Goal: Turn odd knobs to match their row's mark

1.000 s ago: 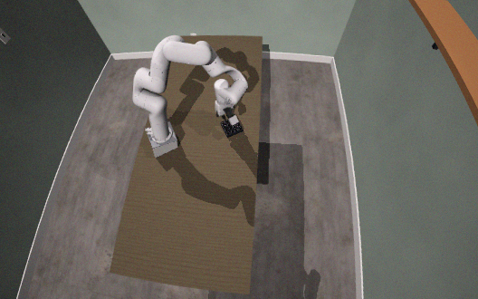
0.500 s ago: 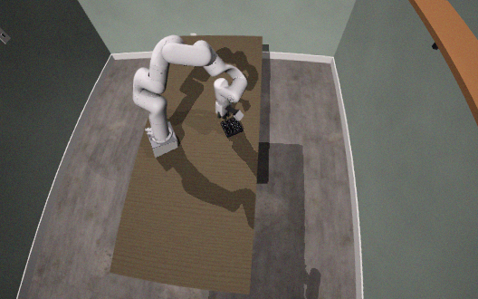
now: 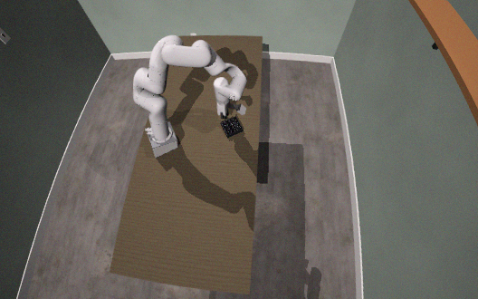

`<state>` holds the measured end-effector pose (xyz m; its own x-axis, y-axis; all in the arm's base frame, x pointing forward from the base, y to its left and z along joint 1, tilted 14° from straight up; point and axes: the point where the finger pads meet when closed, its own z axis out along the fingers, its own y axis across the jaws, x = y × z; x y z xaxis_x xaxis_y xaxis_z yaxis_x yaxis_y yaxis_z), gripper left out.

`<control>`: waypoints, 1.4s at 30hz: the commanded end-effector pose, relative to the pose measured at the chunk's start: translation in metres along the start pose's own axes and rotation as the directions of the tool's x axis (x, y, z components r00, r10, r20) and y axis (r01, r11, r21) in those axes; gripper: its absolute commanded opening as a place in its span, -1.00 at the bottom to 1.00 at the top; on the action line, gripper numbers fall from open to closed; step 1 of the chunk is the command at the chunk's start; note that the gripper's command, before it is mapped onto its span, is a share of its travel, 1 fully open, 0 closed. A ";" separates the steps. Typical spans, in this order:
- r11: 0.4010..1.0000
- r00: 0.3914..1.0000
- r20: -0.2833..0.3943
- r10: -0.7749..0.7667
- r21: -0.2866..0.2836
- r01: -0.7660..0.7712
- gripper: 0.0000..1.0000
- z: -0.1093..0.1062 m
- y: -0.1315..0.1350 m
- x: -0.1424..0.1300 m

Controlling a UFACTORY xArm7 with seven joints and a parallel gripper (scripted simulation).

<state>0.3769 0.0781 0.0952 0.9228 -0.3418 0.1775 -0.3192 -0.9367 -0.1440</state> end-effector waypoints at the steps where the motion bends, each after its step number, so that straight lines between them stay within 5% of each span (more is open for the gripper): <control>1: 0.988 0.988 0.003 -0.155 0.013 0.155 -0.61 -0.003 0.000 0.001; 9: 0.951 0.951 -0.001 -0.308 0.013 0.308 -0.61 -0.005 -0.001 0.001; 24: 0.754 0.754 -0.012 -0.657 0.004 0.657 -0.61 -0.012 -0.001 0.003; 42: 0.751 0.751 -0.012 -0.660 0.004 0.660 -0.61 -0.012 -0.001 0.003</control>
<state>0.3768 0.0771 0.1064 0.9019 0.3605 0.2380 0.3700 -0.9290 0.0055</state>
